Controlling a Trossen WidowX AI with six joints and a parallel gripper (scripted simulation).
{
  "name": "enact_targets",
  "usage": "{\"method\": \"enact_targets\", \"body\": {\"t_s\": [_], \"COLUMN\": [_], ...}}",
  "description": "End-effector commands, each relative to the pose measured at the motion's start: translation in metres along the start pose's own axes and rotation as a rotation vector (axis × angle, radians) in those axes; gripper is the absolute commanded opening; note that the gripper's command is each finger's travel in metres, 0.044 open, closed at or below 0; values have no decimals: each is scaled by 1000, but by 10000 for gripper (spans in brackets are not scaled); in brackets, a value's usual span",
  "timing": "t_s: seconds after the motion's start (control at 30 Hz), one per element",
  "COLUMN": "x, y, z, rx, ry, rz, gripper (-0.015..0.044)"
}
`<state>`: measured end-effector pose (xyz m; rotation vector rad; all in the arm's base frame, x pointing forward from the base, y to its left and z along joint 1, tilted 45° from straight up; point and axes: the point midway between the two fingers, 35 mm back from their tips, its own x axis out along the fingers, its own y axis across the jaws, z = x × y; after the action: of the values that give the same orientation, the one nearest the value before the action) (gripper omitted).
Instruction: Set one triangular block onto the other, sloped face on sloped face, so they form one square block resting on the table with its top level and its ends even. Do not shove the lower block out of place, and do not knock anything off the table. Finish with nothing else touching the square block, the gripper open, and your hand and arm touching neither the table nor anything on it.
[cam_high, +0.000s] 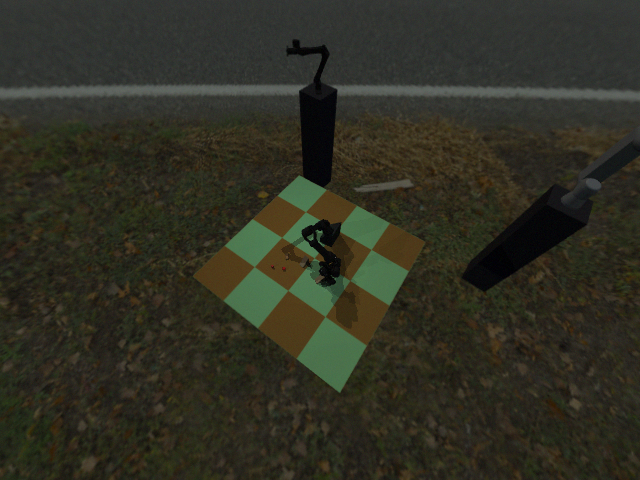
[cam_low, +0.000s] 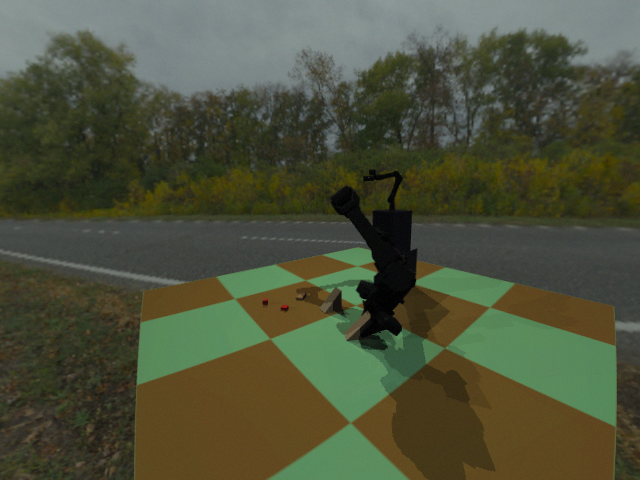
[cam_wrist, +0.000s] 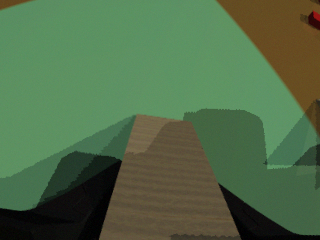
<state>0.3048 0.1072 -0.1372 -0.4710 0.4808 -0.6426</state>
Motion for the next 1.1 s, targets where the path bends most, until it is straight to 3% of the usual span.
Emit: {"method": "enact_targets", "body": {"t_s": [0.0, 0.13, 0.3, 0.6, 1.07], "x": [0, 0, -2, -2, -4], "y": [0, 0, 0, 0, 0], "z": [1, 1, 2, 3, 30], "rx": [-2, -2, 0, -5, -7], "ry": [-4, -4, -1, 30, 413], "rz": [-2, -2, 0, 0, -6], "gripper": [151, 124, 0, 0, 0]}}
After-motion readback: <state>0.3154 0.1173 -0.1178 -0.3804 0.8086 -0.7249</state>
